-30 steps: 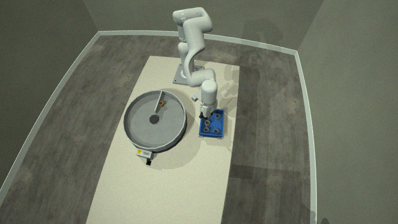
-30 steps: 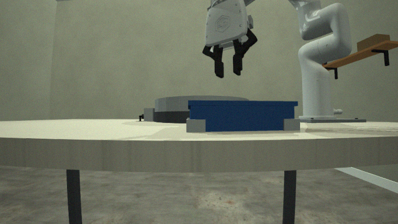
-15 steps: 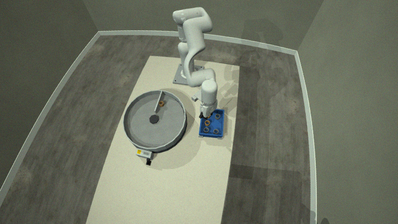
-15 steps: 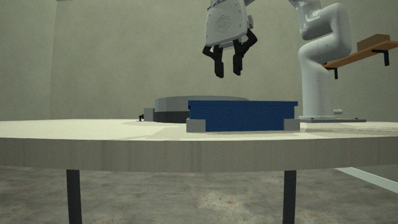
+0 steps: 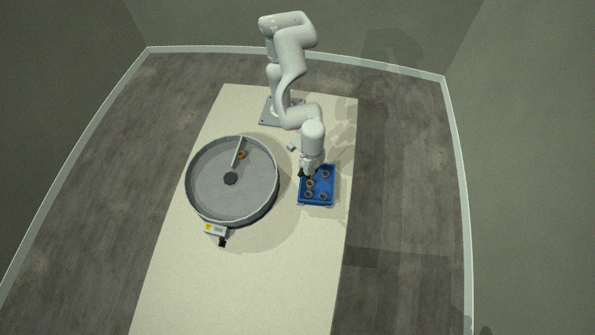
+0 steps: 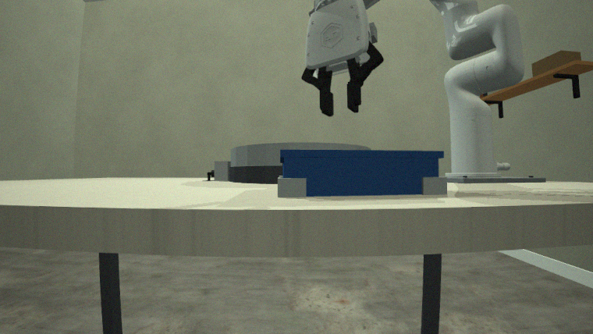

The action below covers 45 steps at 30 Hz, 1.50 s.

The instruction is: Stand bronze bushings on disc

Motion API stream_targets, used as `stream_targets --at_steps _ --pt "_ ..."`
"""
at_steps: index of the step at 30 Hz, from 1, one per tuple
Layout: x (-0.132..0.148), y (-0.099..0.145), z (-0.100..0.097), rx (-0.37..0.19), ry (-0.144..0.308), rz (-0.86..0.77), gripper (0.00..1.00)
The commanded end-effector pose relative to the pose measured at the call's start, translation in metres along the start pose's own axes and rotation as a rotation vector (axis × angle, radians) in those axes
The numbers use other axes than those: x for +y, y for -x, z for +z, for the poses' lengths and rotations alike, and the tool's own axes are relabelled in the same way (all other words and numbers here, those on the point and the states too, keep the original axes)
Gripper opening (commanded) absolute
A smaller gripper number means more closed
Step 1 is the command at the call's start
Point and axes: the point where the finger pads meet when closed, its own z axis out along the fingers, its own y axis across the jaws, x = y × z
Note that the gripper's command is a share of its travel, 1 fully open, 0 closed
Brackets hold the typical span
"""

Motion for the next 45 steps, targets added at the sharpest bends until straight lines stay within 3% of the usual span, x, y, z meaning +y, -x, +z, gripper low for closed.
stream_targets --at_steps 1,14,32,45 --pt "-0.001 0.001 -0.001 -0.003 -0.002 0.000 0.41" --pt "-0.001 0.001 0.001 -0.003 -0.002 0.000 0.41" --pt "-0.001 0.002 0.060 -0.003 -0.002 0.000 0.41" --pt "-0.001 0.002 0.064 -0.003 -0.002 0.000 0.41"
